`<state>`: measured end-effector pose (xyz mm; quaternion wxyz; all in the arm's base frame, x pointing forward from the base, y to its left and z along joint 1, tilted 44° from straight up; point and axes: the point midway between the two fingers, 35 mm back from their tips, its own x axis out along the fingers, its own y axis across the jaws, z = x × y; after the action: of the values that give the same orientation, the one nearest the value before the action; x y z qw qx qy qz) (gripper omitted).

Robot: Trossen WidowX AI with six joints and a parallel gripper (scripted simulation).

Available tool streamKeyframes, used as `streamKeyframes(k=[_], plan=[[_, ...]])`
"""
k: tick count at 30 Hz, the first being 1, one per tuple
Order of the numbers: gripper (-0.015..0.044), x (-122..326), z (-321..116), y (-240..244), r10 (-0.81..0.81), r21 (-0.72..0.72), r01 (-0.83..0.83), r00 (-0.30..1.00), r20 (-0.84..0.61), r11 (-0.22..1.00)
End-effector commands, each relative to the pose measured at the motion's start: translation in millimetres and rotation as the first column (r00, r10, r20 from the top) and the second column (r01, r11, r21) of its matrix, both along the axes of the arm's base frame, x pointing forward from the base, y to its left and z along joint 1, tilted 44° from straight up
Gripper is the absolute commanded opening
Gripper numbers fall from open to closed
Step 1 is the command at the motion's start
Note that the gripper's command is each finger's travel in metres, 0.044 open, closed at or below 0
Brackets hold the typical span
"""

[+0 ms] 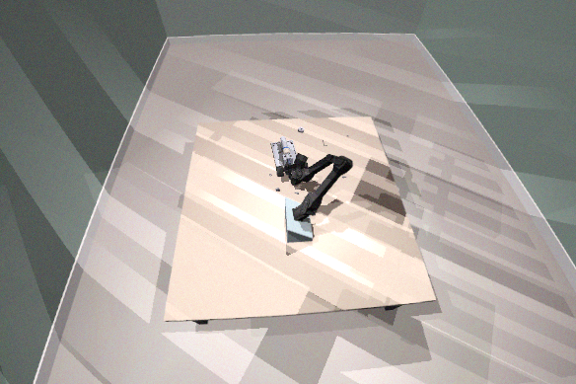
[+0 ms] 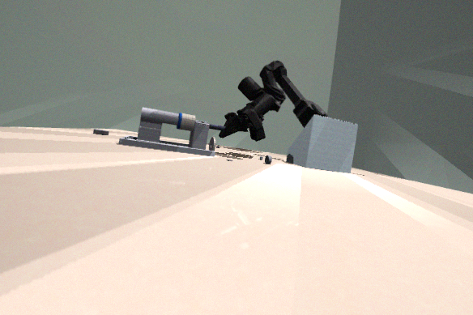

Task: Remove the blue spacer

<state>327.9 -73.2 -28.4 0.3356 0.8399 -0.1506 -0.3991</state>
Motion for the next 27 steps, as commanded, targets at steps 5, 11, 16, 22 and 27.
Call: streamKeyframes(k=[5,11,16,22,27], plan=[[0.0000,-1.6,0.0,0.6,0.000,0.002,0.000,1.000,0.001,1.000],[0.0000,-2.2,0.0,0.6,0.000,0.002,0.000,1.000,0.001,1.000],[0.0000,-2.8,0.0,0.6,0.000,0.002,0.000,1.000,0.001,1.000],[0.0000,-3.4,0.1,0.7,0.000,0.002,0.000,1.000,0.001,1.000],[0.0000,-3.9,0.1,0.7,0.000,0.002,0.000,1.000,0.001,1.000]])
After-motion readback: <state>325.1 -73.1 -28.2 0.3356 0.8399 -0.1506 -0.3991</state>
